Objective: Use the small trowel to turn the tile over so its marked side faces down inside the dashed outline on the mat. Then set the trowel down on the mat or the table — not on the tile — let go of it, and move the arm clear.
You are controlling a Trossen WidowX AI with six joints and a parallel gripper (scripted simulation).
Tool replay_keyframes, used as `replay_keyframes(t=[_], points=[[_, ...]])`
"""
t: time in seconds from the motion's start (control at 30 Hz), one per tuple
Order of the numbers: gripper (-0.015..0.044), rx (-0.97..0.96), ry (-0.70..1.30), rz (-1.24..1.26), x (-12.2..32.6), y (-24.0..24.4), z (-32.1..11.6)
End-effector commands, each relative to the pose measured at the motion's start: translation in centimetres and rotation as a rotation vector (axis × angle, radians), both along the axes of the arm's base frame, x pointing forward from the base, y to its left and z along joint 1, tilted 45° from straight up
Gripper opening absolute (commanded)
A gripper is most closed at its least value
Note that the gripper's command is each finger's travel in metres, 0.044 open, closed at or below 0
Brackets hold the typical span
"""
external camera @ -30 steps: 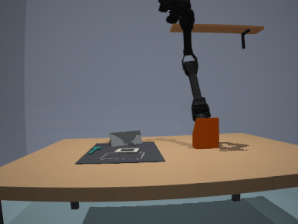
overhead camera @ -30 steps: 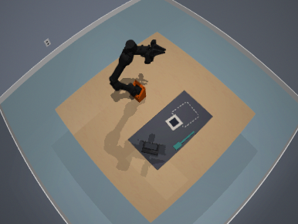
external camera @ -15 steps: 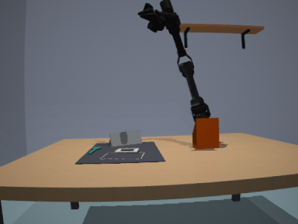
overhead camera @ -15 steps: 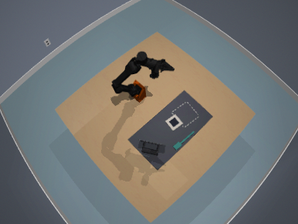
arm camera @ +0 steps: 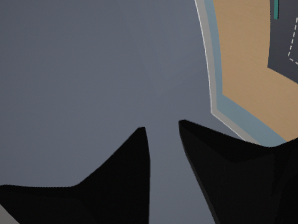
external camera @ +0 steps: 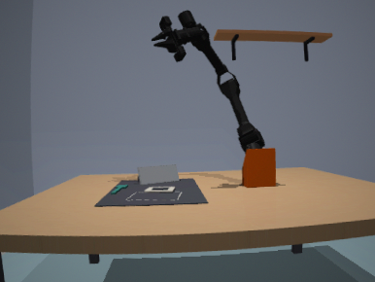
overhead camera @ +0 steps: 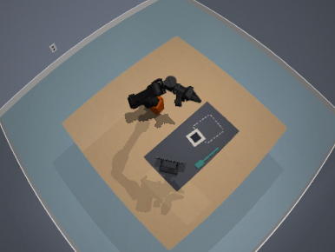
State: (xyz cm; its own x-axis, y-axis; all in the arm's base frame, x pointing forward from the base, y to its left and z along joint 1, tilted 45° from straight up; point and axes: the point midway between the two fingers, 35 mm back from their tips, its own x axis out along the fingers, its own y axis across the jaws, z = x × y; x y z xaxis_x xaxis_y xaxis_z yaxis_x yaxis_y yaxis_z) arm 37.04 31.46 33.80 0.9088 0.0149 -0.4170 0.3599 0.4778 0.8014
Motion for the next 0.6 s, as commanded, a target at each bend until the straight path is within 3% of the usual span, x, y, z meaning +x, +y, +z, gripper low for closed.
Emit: replay_keyframes(t=[0.0, 0.57], points=[[0.0100, -0.154, 0.029, -0.007, 2.0, -3.1, -0.6], [0.0100, -0.668, 0.228, -0.023, 7.1, -16.1, -2.3]])
